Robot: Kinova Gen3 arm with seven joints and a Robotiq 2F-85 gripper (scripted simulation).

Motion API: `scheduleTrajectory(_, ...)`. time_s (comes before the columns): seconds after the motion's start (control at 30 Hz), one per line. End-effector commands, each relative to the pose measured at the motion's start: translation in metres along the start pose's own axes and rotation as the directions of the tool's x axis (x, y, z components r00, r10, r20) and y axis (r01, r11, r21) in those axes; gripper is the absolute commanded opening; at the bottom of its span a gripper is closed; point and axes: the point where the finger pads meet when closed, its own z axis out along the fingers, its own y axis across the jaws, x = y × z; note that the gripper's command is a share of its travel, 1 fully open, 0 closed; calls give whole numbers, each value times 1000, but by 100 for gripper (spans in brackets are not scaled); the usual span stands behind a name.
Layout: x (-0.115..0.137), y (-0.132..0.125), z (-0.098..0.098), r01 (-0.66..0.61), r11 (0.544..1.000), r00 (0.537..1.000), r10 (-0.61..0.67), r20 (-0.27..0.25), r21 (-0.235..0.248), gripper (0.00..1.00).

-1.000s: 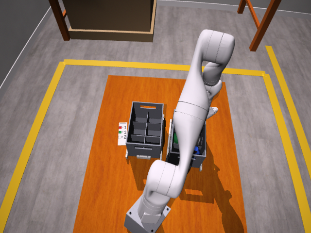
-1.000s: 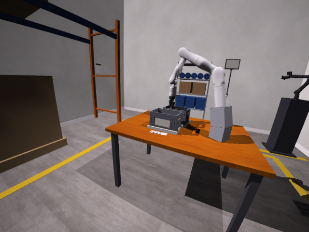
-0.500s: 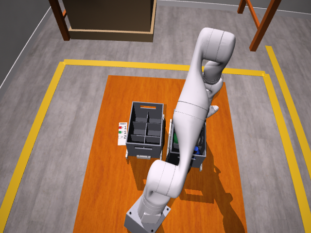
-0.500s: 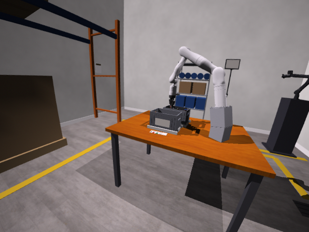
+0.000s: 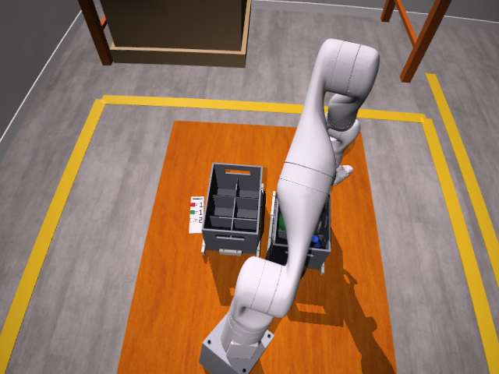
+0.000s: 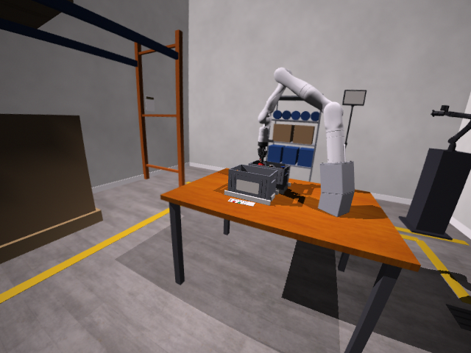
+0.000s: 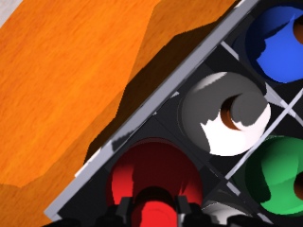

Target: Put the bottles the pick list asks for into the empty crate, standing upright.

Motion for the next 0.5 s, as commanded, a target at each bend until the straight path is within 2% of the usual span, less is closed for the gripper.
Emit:
scheduleTrajectory(0.0,0,-1,-7,0,1000,1000,0,1,2,10)
scheduleTrajectory(0.47,0,-1,-27,0,1000,1000,0,1,2,10)
